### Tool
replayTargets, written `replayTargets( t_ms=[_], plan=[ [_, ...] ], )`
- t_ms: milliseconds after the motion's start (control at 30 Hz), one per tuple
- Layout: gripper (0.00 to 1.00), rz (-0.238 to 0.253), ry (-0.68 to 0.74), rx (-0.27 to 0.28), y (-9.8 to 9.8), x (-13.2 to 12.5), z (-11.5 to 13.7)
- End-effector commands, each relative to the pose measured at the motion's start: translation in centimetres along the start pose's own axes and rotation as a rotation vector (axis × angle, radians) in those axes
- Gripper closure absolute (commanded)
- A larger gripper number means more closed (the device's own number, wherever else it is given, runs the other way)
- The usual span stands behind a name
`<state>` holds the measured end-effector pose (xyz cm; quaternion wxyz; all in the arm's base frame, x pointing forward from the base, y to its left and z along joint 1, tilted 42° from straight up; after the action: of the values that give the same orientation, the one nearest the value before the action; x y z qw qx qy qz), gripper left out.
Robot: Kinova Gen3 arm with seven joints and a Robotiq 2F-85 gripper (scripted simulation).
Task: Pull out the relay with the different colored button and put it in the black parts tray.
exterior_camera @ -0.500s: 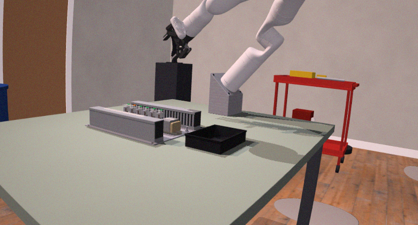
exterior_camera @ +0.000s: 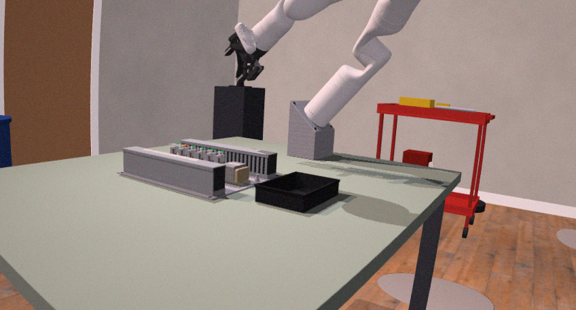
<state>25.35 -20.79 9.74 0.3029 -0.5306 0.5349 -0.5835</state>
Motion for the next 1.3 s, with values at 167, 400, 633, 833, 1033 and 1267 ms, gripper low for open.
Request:
replayTargets(
  t_ms=[167, 400, 633, 833, 1033, 1267],
  plan=[
    [0.39, 0.000, 0.001, 0.001, -0.02, 0.05, 0.02],
    [0.39, 0.000, 0.001, 0.001, -0.02, 0.05, 0.02],
    [0.39, 0.000, 0.001, 0.001, -0.02, 0.05, 0.02],
    [0.39, 0.000, 0.001, 0.001, -0.02, 0.05, 0.02],
    [0.39, 0.000, 0.001, 0.001, -0.02, 0.05, 0.02],
    [0.39, 0.000, 0.001, 0.001, -0.02, 0.05, 0.02]
  ],
)
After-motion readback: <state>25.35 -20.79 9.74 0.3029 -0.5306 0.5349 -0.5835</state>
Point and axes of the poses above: the point where the finger pads meet when closed, its own y axis out along the fingers, its own x axis across the jaws, z = x × y, the point moved 9 cm from there along -y, back along the fingers, and after that the axes turned 11 degrees about y, right-handed, at the moved point
